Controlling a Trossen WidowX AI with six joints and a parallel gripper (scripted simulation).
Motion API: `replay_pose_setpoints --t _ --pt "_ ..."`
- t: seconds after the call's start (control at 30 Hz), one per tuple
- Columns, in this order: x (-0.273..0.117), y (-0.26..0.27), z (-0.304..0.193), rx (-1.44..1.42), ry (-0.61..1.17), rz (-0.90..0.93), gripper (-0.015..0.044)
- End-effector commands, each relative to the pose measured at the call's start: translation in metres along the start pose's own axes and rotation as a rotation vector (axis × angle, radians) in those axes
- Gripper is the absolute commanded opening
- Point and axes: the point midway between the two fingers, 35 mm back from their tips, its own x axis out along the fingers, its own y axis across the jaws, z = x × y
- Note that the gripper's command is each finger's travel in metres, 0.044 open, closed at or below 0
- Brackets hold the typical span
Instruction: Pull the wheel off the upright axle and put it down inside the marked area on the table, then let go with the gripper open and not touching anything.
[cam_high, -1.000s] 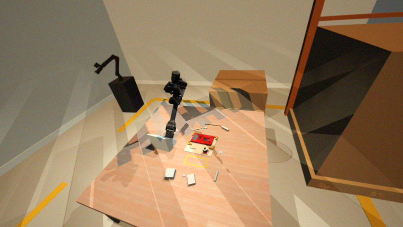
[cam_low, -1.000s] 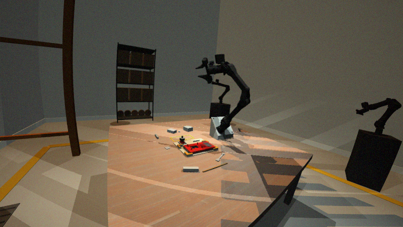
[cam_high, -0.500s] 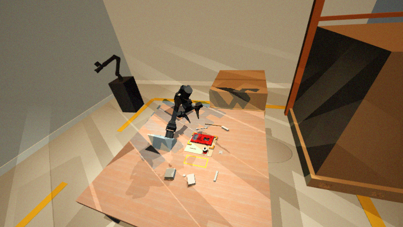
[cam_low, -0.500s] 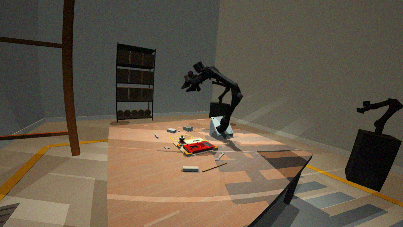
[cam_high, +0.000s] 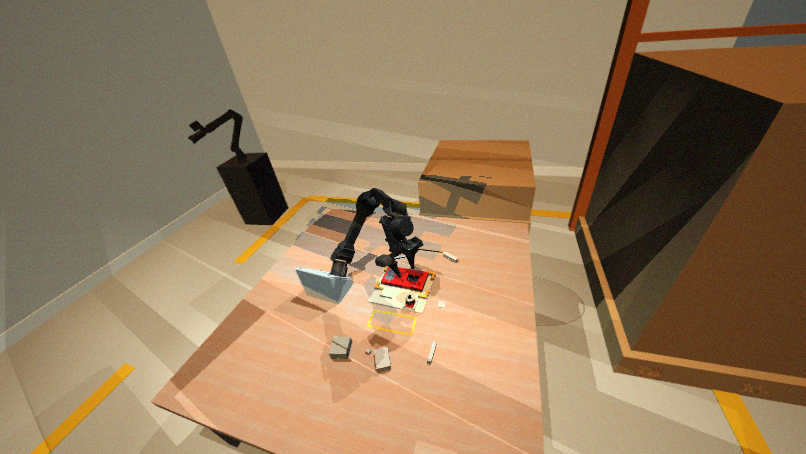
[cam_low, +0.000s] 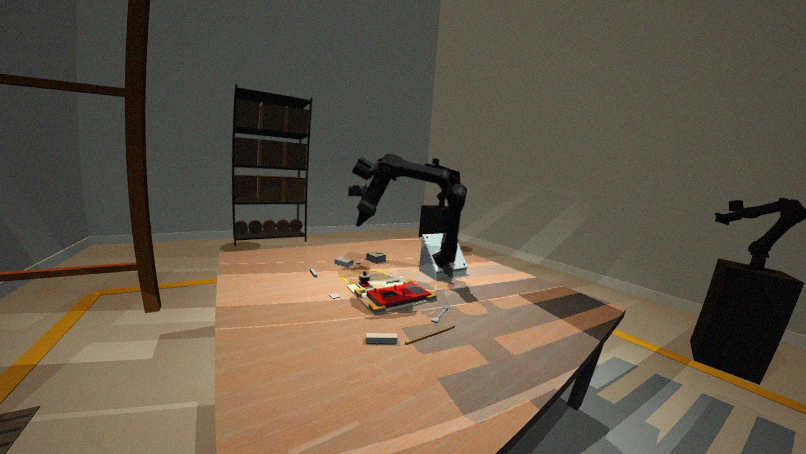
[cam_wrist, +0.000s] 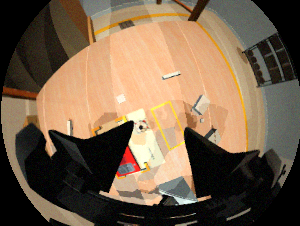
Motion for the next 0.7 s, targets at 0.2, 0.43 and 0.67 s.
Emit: replay_pose_setpoints --t 0.2,0.43,0.67 --pt "0.085 0.033 -0.049 -0.441 0.311 0.151 0.0300" --pt "0.102 0.040 -0.064 -0.538 0.376 0.200 0.0300" --pt "0.102 0.036 -0.067 -0.538 0.376 0.200 0.0300"
